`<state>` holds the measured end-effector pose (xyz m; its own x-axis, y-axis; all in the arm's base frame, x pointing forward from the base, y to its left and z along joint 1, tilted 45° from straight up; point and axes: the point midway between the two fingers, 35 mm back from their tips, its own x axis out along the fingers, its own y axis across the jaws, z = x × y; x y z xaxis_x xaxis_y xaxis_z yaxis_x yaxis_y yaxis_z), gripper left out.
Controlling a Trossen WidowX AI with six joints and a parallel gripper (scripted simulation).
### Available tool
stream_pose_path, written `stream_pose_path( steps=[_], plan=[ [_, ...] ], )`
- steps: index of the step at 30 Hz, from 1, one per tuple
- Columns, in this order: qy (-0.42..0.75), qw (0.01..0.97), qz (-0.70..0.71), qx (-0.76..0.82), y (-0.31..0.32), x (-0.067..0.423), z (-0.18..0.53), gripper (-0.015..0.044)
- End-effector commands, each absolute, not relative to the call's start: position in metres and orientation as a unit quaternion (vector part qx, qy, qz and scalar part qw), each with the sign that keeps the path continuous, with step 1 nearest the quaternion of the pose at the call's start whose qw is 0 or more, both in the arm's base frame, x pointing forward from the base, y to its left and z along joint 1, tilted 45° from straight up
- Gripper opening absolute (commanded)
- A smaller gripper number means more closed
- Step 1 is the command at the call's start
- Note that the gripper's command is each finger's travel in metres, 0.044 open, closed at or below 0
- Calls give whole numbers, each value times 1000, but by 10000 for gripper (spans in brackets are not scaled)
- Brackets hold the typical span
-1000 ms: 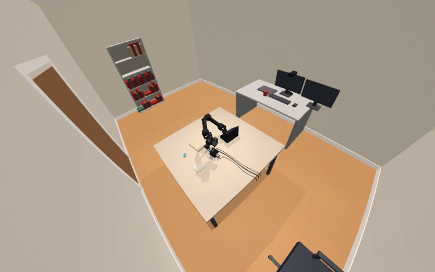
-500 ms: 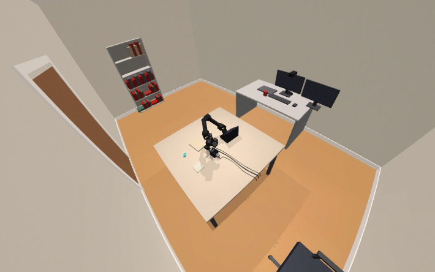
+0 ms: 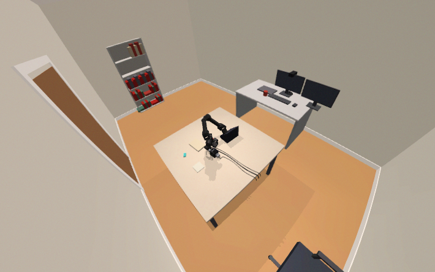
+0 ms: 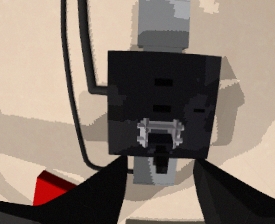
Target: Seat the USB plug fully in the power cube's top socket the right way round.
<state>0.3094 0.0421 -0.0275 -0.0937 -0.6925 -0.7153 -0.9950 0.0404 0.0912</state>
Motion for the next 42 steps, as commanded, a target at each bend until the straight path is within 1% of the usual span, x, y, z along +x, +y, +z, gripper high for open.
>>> stream_pose_path(
  steps=[1,4,7,42],
  plan=[
    [676,252,300,-624,43,310,-27,99],
    [676,252,300,-624,43,310,-27,20],
    [676,252,300,-624,43,310,-27,0],
    [676,252,301,-624,51,310,-19,0]
  ],
)
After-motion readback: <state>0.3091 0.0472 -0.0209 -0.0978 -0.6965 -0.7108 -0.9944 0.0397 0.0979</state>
